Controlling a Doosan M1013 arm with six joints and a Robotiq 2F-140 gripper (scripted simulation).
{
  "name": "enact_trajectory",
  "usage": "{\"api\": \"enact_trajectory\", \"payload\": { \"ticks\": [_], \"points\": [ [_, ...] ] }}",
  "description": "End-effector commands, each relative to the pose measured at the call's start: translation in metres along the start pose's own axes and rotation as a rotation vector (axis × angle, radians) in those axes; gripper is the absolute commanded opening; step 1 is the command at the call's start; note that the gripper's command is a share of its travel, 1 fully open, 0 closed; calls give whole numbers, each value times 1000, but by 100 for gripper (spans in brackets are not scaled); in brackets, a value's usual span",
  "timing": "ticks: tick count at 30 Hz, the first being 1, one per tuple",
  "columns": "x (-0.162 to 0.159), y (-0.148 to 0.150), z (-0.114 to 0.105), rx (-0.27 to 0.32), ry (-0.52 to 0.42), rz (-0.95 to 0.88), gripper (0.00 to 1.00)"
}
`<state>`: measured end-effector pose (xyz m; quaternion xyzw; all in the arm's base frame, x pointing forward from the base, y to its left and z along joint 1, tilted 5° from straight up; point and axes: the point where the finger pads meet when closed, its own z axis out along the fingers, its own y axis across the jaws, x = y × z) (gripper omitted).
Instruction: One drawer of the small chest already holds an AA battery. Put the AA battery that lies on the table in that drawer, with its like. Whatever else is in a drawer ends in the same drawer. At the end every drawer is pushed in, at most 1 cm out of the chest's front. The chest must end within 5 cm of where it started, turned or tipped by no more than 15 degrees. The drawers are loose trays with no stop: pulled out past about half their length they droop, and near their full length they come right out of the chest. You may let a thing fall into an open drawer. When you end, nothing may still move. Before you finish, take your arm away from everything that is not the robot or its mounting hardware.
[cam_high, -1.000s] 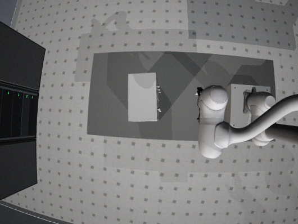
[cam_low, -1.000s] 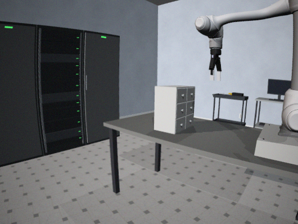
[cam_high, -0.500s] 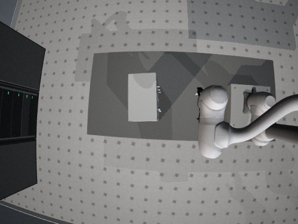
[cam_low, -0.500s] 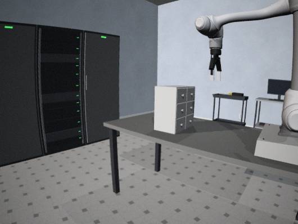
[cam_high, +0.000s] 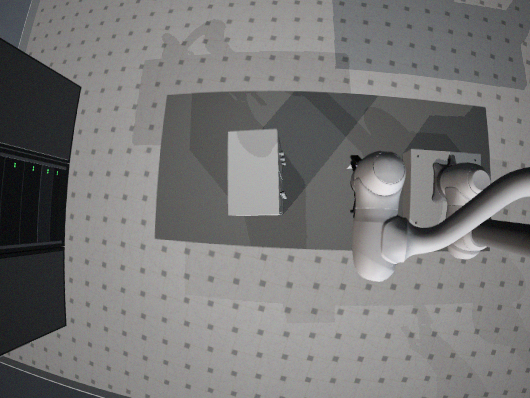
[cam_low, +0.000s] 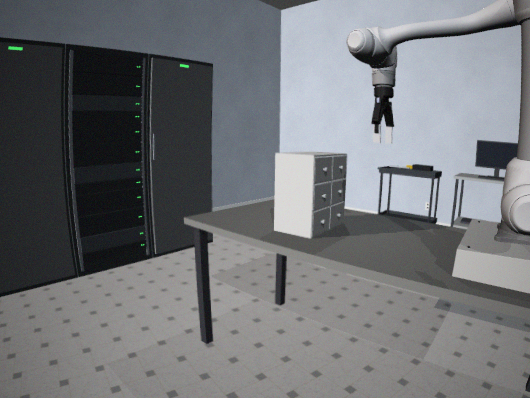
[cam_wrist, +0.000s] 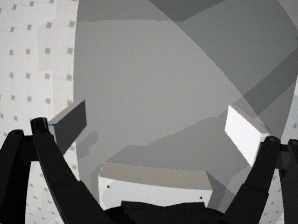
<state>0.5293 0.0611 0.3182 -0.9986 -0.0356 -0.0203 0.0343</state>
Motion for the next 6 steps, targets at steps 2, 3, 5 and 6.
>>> {"api": "enact_trajectory", "payload": {
  "ticks": [2,3,5,6],
  "points": [
    [0,0,0,0,0,0,100],
    [0,0,0,0,0,0,100],
    [0,0,0,0,0,0,100],
    [0,0,0,0,0,0,100]
  ]
}}
